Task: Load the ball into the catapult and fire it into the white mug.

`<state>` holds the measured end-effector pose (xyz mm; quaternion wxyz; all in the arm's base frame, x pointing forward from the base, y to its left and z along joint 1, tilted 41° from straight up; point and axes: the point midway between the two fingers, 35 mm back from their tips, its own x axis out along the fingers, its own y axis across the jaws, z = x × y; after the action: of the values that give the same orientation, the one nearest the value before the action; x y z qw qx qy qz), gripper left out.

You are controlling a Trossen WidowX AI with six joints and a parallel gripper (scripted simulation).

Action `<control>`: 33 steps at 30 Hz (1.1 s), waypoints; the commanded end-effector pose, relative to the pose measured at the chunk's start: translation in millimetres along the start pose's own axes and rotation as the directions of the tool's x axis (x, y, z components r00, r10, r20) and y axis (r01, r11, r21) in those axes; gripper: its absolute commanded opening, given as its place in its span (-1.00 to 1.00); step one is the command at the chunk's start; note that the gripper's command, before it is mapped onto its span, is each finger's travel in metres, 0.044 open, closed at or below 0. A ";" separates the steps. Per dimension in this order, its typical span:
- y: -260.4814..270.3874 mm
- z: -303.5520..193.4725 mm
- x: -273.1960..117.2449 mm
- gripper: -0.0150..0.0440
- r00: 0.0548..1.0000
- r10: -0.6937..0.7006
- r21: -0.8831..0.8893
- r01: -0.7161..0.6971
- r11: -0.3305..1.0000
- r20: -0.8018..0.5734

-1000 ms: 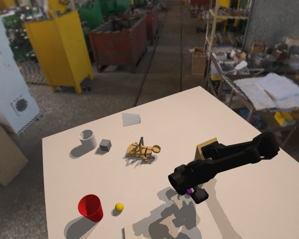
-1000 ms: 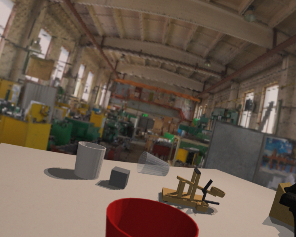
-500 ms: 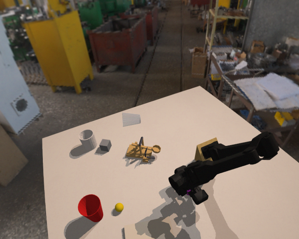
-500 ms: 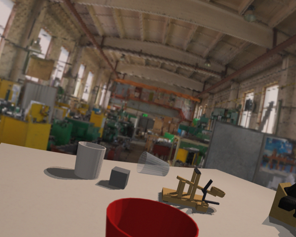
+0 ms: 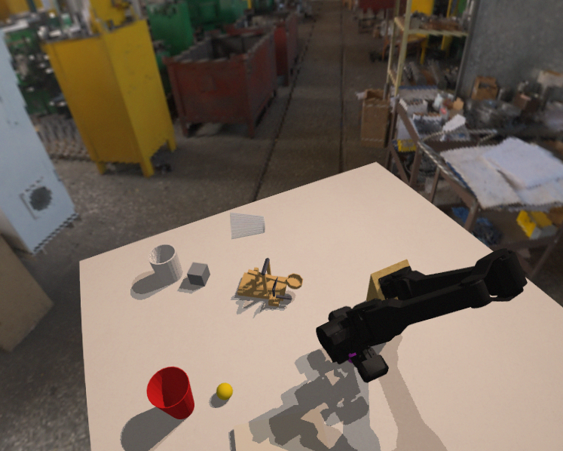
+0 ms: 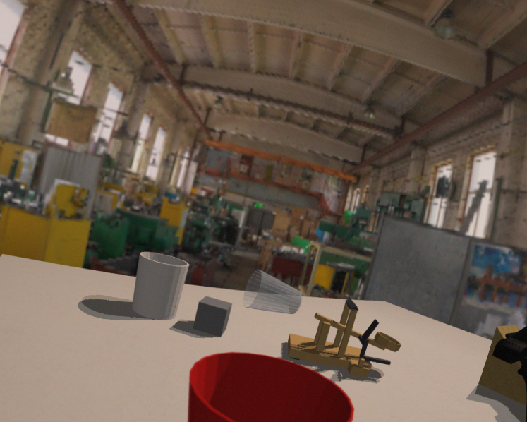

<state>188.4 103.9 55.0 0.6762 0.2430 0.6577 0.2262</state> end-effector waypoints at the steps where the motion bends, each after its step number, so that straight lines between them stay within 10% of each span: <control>1: -1.0 6.2 -13.8 -0.49 1.000 -0.012 -0.010 0.012 1.000 0.012; 33: -12.9 17.9 -117.4 -0.49 0.999 0.028 -0.008 -0.028 1.000 -0.043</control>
<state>196.0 28.6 142.3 0.6653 0.2402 0.6603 0.2523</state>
